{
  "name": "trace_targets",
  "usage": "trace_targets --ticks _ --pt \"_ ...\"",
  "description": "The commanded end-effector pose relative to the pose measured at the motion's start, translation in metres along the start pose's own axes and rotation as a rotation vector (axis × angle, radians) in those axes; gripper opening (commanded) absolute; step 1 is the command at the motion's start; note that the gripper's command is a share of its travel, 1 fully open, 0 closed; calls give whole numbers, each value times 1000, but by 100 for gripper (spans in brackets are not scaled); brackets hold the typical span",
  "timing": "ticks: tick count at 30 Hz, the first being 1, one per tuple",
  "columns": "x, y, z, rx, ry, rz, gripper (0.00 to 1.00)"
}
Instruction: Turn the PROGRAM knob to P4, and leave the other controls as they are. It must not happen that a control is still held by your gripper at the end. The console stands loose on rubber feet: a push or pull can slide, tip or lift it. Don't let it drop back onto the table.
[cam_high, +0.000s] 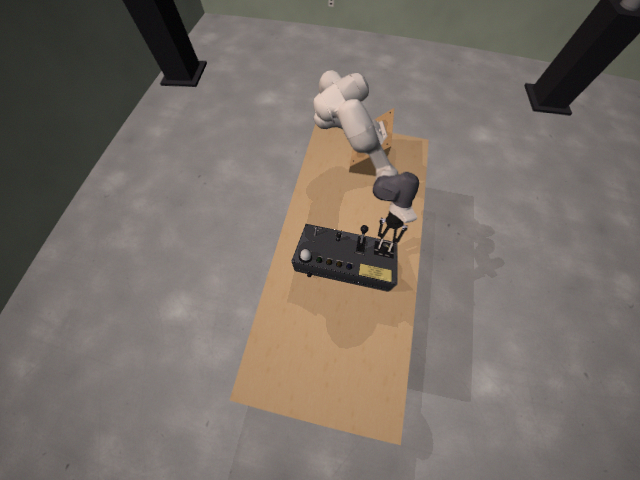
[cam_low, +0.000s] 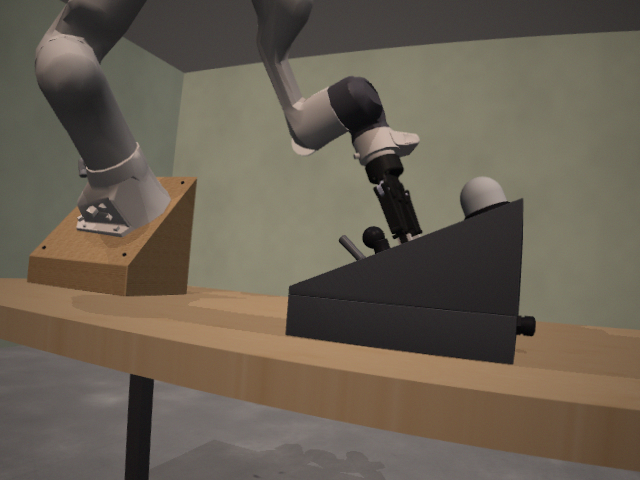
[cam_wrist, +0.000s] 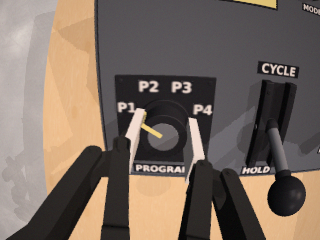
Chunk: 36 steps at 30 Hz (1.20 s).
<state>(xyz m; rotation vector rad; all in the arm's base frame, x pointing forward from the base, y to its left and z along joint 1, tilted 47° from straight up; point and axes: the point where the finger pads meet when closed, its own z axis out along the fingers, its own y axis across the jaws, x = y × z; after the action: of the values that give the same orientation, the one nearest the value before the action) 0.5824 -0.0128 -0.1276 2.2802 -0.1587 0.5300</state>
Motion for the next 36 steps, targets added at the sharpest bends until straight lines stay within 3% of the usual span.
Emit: trace_targets --ticks 1,19,36 --pt "-1 0 1 1 -3 108 0" --pt "-1 0 1 0 -4 391 0" --pt "-1 0 1 0 -4 751 0"
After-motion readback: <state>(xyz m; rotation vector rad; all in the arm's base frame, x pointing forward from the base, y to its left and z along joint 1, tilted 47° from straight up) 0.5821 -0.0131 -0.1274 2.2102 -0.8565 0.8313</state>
